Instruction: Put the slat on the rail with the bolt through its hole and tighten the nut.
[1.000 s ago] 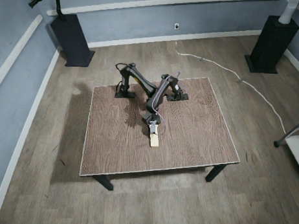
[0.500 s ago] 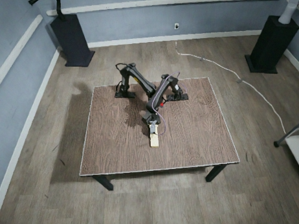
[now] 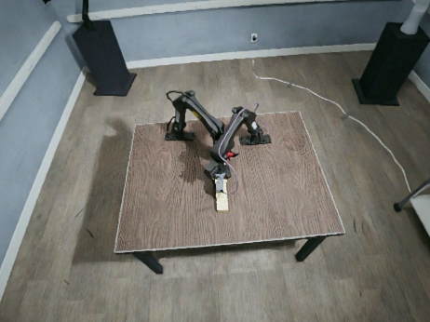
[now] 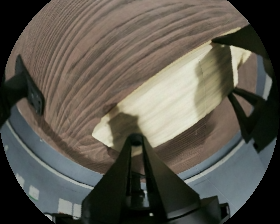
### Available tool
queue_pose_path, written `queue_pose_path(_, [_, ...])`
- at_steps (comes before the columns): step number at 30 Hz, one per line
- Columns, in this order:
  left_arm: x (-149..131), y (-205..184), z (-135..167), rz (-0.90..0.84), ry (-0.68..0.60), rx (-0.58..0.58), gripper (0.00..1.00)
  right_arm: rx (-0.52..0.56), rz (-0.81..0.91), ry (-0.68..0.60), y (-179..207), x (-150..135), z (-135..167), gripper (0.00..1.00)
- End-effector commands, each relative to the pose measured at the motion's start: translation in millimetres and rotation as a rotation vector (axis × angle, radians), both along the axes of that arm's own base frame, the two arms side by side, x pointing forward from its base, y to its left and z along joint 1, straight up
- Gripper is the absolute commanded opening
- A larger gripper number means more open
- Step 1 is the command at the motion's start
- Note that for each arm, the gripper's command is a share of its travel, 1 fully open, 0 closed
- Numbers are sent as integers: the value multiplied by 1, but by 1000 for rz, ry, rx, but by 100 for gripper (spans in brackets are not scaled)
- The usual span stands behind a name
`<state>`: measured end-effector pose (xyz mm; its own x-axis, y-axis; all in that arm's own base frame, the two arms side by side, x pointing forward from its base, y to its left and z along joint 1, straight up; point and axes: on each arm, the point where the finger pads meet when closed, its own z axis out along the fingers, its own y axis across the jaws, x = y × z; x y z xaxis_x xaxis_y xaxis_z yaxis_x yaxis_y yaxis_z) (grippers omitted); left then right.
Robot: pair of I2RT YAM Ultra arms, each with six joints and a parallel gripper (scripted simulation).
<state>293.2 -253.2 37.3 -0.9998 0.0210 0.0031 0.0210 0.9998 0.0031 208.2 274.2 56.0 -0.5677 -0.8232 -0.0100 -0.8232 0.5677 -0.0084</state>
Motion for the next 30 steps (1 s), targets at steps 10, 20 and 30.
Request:
queue_pose_path(10, [2, -1, 4, -1, -10, -8, 72, 16, -521, 1, 2, 2, 4, 12])
queue_pose_path(20, [2, -1, 4, -1, -10, -8, 72, 19, -838, 5, 2, 2, 4, 12])
queue_pose_path(30, [2, -1, 4, -1, -10, -8, 72, 21, -1235, 10, 2, 2, 3, 12])
